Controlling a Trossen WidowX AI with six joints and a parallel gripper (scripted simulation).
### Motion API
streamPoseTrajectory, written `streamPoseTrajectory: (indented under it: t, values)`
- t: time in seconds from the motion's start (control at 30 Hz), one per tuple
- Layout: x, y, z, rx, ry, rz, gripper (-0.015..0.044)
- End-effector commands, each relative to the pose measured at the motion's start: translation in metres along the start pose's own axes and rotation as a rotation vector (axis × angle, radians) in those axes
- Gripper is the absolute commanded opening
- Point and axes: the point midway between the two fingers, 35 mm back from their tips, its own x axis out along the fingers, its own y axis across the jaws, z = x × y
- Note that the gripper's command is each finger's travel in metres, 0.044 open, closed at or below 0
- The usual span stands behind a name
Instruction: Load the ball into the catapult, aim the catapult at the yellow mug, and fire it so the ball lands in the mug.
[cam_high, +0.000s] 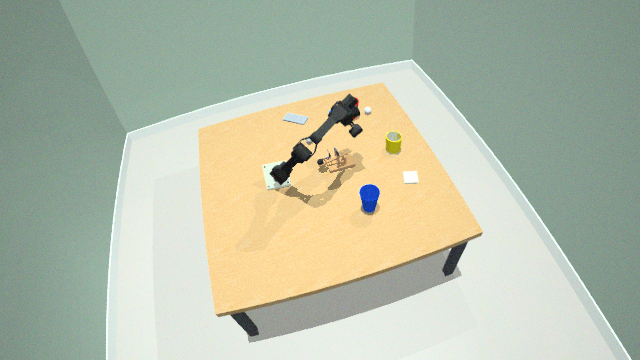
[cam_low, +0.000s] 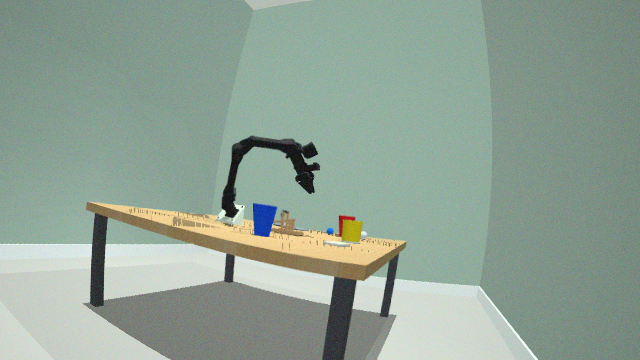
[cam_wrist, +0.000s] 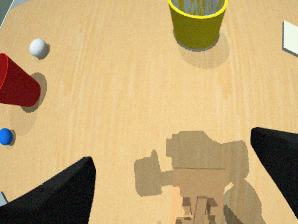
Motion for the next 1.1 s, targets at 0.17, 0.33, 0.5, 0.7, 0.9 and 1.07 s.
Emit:
streamPoseTrajectory:
  t: [0.17, 0.33, 0.5, 0.7, 0.9, 1.07]
  values:
    - [0.000, -0.038, 0.078, -0.071, -0.235, -0.171, 0.0440]
    - [-0.003, -0.050, 0.095, -0.081, -0.280, -0.226, 0.0440]
    - [-0.003, -0.050, 0.095, -0.081, -0.280, -0.226, 0.0440]
    - [-0.003, -0.050, 0.095, -0.081, -0.280, -0.226, 0.0440]
    - [0.001, -0.047, 0.100, -0.085, -0.277, -0.219, 0.0440]
    - [0.001, -0.047, 0.100, -0.085, -0.277, -0.219, 0.0387]
